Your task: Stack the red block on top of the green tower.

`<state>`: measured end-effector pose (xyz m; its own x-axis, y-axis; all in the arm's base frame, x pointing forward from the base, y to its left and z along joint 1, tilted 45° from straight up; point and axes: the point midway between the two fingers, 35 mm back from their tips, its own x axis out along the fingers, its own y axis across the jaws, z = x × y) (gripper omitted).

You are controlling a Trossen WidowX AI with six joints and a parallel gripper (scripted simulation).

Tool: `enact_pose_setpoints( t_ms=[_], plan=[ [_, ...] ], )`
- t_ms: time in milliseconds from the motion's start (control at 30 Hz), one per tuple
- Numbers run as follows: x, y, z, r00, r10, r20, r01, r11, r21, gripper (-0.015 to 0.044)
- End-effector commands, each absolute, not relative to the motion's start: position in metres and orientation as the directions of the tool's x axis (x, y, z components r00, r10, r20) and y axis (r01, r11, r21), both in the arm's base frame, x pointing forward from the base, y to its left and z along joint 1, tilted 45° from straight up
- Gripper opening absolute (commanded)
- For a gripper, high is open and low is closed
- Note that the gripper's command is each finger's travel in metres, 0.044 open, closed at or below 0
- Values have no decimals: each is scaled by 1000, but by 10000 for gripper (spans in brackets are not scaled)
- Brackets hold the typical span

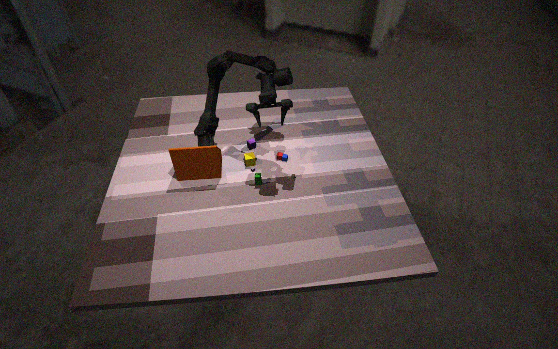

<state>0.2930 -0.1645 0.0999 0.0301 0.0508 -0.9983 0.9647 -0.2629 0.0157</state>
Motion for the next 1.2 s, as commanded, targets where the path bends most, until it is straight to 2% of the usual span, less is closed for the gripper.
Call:
enact_pose_setpoints(
  t_ms=[0, 267, 533, 833, 1167],
  plan=[
    [304, -145, 86, 38, 141, -989, 997, -79, 27, 440],
    [325, -100, 61, 48, 346, -937, 929, 330, 169, 440],
    [339, -52, 42, 40, 534, -844, 689, 597, 411, 440],
    [346, -3, 29, 22, 703, -711, 330, 666, 669, 440],
    [345, 4, 25, 22, 706, -708, 323, 666, 673, 440]
  ],
)
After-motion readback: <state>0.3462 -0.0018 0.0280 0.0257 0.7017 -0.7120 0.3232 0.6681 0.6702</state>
